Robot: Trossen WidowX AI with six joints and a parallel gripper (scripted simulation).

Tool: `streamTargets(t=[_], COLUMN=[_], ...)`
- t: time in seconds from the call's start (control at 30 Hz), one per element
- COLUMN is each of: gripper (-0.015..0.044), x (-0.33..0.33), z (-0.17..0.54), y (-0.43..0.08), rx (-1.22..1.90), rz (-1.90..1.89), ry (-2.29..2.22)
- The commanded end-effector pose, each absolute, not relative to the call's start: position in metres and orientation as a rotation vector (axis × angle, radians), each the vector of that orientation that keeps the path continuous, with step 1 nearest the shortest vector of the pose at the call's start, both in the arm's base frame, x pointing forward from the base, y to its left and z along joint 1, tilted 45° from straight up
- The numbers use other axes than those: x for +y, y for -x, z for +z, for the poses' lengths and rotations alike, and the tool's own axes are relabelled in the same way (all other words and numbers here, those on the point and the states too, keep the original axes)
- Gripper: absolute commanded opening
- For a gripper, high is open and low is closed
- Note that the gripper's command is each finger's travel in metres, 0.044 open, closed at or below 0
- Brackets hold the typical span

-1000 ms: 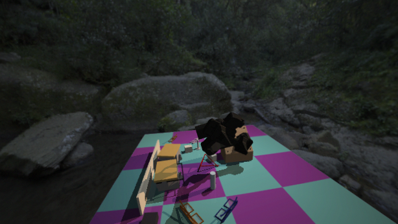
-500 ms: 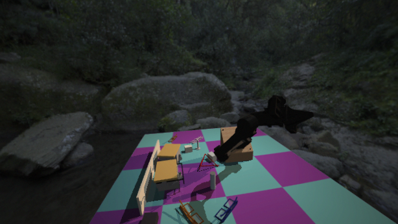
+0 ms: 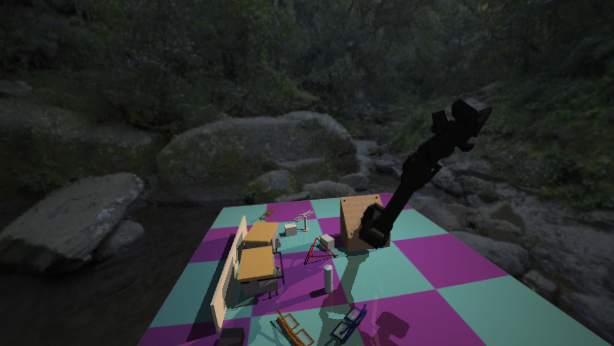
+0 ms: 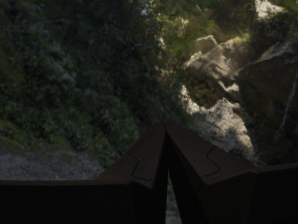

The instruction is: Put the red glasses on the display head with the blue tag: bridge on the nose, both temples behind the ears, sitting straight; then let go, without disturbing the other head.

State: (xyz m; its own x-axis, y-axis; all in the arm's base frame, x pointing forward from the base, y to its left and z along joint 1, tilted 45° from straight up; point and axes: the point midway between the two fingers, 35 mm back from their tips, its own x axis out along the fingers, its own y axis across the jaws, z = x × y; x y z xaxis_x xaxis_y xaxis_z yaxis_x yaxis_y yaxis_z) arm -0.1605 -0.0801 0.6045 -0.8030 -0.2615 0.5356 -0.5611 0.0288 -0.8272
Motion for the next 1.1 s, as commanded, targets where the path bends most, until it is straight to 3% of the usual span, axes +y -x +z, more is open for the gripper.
streamTargets(t=[0.0,0.47,0.77,1.07], gripper=[0.0000,0.0000,0.0000,0.0000], x=[-0.137,-0.329,-0.417,-0.459], z=[0.586,0.475,0.386,0.286], y=[0.178,0.147,0.065,-0.047], rx=[-2.196,-2.659,-3.035,-3.572], rz=[1.923,2.171,2.166,1.866], ry=[-1.000,-1.577,-1.947,-2.231])
